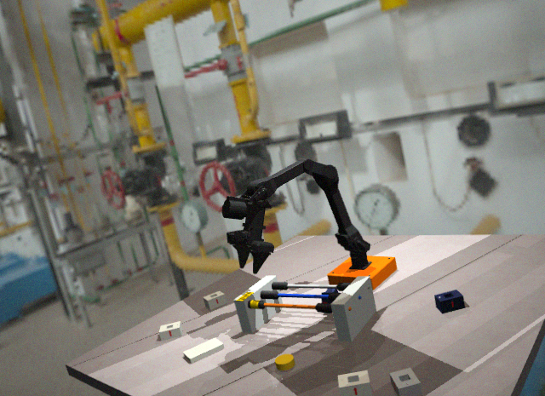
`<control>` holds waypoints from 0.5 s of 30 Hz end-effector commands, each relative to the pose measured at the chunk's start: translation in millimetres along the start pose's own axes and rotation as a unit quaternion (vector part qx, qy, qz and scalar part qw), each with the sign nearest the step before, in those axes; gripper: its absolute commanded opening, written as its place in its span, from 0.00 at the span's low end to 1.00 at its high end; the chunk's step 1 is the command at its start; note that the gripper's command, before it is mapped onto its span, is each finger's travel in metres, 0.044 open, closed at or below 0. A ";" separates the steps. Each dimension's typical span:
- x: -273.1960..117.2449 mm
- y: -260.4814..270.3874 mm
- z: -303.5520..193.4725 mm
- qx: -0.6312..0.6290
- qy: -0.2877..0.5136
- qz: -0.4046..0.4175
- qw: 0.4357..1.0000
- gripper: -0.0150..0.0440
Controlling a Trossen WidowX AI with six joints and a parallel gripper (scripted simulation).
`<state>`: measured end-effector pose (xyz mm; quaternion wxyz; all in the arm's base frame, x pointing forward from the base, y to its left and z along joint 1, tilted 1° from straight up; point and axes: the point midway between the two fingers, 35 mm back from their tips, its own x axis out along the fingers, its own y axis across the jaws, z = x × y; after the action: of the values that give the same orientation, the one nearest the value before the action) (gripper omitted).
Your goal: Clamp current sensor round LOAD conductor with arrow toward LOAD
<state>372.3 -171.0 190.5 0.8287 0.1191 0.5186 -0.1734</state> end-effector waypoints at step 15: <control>-20.5 95.8 -180.4 -0.142 0.062 0.060 0.986 0.73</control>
<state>294.4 -42.6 153.4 0.8185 0.0650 0.5667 -0.0687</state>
